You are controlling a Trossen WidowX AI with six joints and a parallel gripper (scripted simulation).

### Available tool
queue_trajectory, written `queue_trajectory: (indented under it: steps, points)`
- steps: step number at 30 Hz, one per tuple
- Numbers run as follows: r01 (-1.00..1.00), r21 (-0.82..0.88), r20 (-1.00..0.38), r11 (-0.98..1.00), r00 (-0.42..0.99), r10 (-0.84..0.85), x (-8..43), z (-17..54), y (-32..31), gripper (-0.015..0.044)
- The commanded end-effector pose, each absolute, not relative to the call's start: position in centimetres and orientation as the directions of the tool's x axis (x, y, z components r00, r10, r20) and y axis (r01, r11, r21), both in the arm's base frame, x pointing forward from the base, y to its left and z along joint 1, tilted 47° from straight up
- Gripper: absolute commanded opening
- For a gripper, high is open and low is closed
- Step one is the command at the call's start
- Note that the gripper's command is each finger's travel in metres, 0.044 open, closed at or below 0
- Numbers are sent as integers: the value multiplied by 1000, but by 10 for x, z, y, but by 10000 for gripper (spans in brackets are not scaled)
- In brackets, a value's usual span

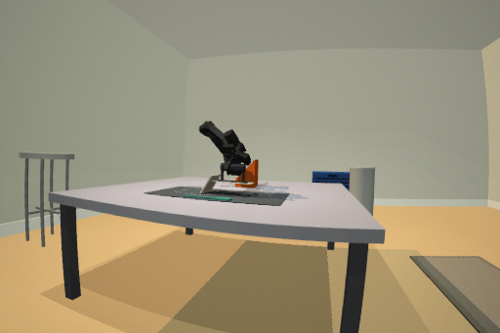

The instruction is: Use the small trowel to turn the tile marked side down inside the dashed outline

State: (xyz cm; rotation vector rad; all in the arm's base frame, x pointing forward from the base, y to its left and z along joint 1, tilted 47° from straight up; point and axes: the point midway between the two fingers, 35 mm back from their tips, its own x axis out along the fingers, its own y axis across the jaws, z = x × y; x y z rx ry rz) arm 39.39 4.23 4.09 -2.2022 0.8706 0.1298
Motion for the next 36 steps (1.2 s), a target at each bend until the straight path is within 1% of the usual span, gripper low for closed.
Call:
queue_trajectory:
  steps: [1, 18, 23, 36]
  points:
    - [-618, -617, -338, -488, 768, -544, 393, 52, 39, 0]
    - [-618, -616, -337, -489, 767, -545, 386, 77, 10, 0]
    - [-618, -616, -338, -489, 767, -545, 386, 77, 10, 0]
    - [-618, -618, -339, -486, 768, -544, 396, 56, 72, 0]
